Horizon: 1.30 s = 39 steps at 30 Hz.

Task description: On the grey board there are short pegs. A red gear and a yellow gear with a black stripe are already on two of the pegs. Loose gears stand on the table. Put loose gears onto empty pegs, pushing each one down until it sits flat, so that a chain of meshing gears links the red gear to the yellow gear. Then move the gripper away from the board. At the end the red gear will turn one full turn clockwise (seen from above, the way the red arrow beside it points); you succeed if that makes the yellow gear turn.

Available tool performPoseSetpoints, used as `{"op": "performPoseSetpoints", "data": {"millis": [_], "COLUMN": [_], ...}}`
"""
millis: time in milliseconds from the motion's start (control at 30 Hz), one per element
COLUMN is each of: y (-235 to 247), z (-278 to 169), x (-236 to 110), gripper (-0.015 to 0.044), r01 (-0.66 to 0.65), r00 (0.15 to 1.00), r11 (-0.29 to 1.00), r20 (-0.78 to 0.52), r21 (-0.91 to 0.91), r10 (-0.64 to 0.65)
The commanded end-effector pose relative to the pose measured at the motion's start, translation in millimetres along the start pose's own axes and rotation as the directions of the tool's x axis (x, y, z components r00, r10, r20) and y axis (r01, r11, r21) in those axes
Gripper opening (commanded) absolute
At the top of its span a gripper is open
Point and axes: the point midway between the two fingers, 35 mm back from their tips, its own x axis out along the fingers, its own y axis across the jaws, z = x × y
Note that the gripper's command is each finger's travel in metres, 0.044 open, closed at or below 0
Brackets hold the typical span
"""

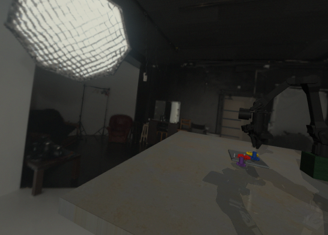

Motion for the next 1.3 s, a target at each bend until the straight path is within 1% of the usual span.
{"op": "performPoseSetpoints", "data": {"millis": [0,33,67,100,233,333,400,433,567,867,1267], "y": [-0.8,-0.8,-0.3,1.5,17.5,33.0,44.9,51.2,78.2,110.3,111.6], "z": [1.8,1.8,3.1,6.7,34.2,55.0,68.3,74.7,98.1,123.3,124.3], "x": [-16.6,-16.6,-8.0,-8.1,-8.4,-9.3,-10.3,-10.8,-11.7,-11.7,-11.7], "gripper": [0.0140,0.0140,0.0166,0.0193,0.0298,0.0376,0.0429,0.0440,0.0440,0.0440,0.0440], "r01": [0.006,0.006,0.005,0.005,0.004,-0.005,-0.012,-0.015,-0.023,-0.023,-0.023], "r00": [1.000,1.000,1.000,1.000,1.000,1.000,1.000,1.000,1.000,1.000,1.000], "r11": [1.000,1.000,1.000,0.998,0.941,0.842,0.752,0.701,0.467,0.155,0.145], "r20": [0.011,0.011,0.011,0.013,0.024,0.029,0.028,0.028,0.026,0.023,0.023], "r21": [0.016,0.016,0.017,0.055,0.338,0.540,0.659,0.713,0.884,0.988,0.989], "r10": [-0.006,-0.006,-0.005,-0.006,-0.013,-0.013,-0.009,-0.007,-0.001,0.006,0.006]}}
